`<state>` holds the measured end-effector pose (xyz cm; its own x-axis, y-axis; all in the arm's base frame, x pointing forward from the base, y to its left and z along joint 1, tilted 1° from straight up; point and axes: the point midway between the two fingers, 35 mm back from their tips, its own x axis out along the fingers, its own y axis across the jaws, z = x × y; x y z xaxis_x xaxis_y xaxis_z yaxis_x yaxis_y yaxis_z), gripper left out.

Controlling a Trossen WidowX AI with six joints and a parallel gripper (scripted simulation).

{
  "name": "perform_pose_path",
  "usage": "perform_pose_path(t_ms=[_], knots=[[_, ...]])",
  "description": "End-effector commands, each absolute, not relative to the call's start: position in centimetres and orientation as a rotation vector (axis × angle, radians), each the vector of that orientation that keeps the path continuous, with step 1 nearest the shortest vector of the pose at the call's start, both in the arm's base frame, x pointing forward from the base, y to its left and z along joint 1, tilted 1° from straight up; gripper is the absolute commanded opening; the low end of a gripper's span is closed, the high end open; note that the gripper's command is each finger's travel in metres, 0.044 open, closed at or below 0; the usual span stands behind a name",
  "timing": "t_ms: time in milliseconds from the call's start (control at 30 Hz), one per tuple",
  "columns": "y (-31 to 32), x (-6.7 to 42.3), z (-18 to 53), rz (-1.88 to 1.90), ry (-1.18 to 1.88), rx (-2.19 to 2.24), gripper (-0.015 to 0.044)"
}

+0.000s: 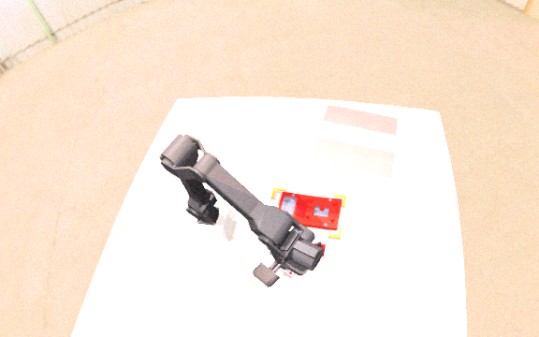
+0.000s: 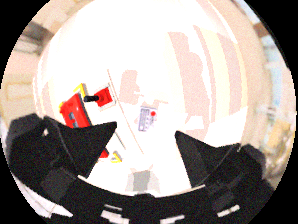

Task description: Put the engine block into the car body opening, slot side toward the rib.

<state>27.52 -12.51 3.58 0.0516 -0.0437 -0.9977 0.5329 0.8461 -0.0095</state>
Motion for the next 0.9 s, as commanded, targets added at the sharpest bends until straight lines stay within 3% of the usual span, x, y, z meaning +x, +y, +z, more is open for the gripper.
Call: perform_pose_path(t_ms=[0, 867], knots=[[-12.5, 27.5, 3.3, -0.450, 1.478, 0.418, 0.0440], [-12.6, 27.6, -0.8, -0.450, 1.478, 0.418, 0.0440]])
